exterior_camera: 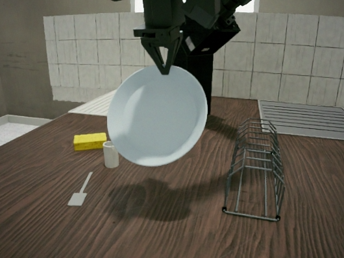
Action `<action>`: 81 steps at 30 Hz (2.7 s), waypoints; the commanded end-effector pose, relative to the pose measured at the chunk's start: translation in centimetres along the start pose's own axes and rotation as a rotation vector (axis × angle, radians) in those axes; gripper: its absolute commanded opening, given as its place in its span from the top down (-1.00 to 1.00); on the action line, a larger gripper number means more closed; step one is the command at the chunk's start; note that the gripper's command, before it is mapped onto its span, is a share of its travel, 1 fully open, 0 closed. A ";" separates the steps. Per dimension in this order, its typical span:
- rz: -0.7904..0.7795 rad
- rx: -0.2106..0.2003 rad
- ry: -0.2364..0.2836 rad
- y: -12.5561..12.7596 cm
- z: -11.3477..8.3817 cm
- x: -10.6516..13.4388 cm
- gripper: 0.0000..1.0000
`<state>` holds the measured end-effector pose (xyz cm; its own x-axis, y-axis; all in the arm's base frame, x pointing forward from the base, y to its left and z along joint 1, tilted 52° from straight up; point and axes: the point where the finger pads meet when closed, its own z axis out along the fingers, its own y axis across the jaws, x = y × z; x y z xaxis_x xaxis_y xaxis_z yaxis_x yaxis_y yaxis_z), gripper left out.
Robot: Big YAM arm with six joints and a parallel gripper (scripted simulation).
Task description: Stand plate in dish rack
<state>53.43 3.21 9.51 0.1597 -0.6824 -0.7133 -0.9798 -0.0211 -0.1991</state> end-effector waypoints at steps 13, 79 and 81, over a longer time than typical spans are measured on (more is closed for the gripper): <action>0.007 0.025 0.023 0.9 -3.9 -0.2 1.00; -0.016 -0.523 0.048 20.7 -2.3 -16.3 1.00; -0.028 -0.568 0.047 22.1 -1.5 -17.2 1.00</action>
<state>30.33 13.12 17.25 0.1956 -0.7000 -0.6868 -0.8969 -0.4109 0.1633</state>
